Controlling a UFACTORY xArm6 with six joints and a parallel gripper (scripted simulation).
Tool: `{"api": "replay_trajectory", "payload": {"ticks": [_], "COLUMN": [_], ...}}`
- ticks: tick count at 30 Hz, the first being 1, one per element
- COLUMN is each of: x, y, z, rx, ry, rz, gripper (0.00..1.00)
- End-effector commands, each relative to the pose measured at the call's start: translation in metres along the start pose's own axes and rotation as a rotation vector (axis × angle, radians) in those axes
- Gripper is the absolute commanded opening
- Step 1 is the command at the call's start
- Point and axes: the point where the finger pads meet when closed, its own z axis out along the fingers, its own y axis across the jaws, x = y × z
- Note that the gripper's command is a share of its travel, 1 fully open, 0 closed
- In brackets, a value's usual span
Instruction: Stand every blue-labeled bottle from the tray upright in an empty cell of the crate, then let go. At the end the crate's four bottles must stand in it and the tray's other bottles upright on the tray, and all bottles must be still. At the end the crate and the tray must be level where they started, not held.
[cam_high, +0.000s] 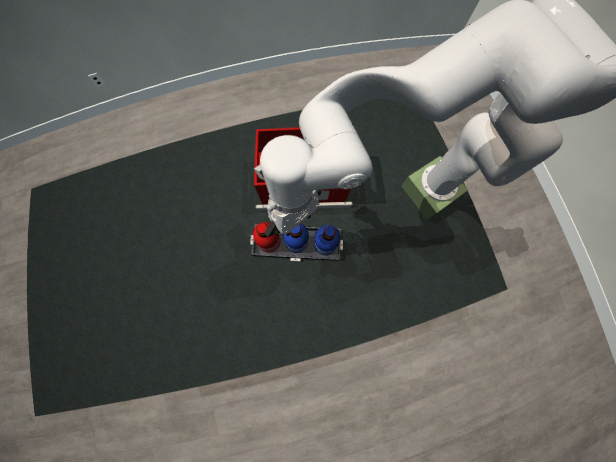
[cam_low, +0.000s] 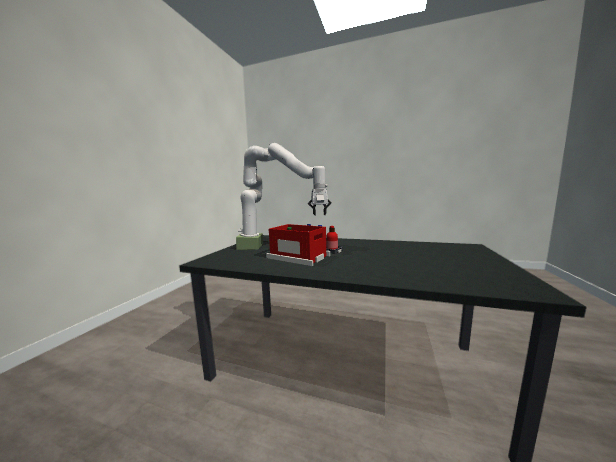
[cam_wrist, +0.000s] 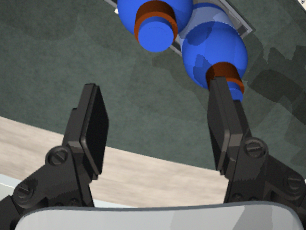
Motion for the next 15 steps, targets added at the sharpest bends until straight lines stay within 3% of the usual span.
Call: {"api": "replay_trajectory", "payload": {"ticks": [1,15], "x": [0.000,0.000], "y": [-0.001,-0.001], "z": [0.000,0.010], "rx": [0.004,0.004], "ry": [0.002,0.002], "rz": [0.000,0.000], "gripper": [0.65,0.65]}}
